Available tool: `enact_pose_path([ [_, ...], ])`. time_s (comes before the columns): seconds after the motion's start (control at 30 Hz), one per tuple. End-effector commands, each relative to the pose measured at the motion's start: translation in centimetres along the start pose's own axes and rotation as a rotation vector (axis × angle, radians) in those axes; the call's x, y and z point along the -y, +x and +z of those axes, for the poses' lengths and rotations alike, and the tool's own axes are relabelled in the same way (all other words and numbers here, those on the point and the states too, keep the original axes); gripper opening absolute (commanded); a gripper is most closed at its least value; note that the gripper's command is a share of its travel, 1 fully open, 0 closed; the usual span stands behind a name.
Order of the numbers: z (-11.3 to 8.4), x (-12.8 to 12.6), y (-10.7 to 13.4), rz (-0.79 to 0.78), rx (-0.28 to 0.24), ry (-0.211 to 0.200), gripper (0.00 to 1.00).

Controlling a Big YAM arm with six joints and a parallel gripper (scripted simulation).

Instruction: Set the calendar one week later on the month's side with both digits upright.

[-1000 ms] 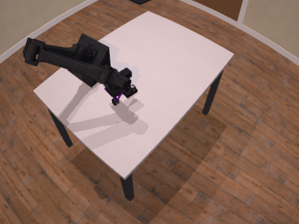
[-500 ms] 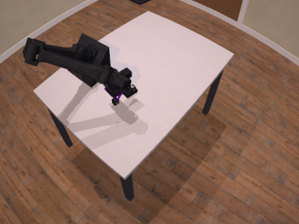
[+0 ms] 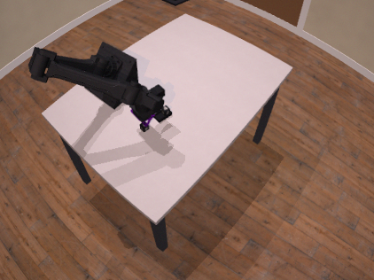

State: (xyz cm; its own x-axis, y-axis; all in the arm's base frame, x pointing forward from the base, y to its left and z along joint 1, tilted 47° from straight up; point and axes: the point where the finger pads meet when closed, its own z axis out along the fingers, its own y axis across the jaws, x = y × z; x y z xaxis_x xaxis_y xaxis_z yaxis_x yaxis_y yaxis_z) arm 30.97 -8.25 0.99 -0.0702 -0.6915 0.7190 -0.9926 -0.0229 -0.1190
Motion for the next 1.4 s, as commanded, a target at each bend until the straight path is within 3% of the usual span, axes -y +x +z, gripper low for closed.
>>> enact_pose_path([
  [0.0, 0.05, 0.31, -0.29, -0.01, 0.0, 0.009, 0.44],
  [1.37, -0.04, 0.84, -0.2, -0.003, 0.001, 0.013, 0.44],
])
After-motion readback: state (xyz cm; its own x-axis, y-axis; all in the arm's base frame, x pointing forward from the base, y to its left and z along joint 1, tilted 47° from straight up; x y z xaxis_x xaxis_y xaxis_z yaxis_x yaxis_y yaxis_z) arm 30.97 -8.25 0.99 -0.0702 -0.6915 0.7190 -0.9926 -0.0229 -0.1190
